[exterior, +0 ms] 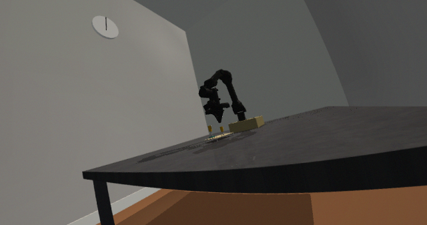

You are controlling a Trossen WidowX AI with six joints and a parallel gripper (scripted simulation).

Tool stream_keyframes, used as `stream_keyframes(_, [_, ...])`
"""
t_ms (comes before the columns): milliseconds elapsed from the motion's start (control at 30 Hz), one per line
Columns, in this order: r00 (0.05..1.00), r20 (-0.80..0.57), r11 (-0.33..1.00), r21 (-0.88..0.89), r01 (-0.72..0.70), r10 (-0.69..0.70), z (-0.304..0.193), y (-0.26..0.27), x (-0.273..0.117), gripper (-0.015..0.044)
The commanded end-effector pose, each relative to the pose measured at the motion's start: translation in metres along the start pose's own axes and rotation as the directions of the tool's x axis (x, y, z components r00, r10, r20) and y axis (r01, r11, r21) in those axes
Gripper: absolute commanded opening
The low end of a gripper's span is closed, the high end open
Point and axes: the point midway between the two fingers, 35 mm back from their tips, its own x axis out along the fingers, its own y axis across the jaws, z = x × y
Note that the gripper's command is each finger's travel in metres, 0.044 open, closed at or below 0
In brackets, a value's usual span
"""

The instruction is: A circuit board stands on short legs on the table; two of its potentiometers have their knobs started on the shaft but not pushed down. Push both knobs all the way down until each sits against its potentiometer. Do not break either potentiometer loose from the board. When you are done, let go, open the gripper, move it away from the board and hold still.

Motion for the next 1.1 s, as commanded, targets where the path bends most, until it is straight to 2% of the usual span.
stream_keyframes(0, [1.0, -0.006, 1.0, -0.004, -0.003, 0.003, -0.001, 0.001, 0.006, 0.0])
stream_keyframes(267, [1.0, -0.006, 1.0, -0.004, -0.003, 0.003, -0.001, 0.001, 0.018, 0.0])
stream_keyframes(1067, [1.0, -0.006, 1.0, -0.004, -0.003, 0.003, -0.001, 0.001, 0.022, 0.0])
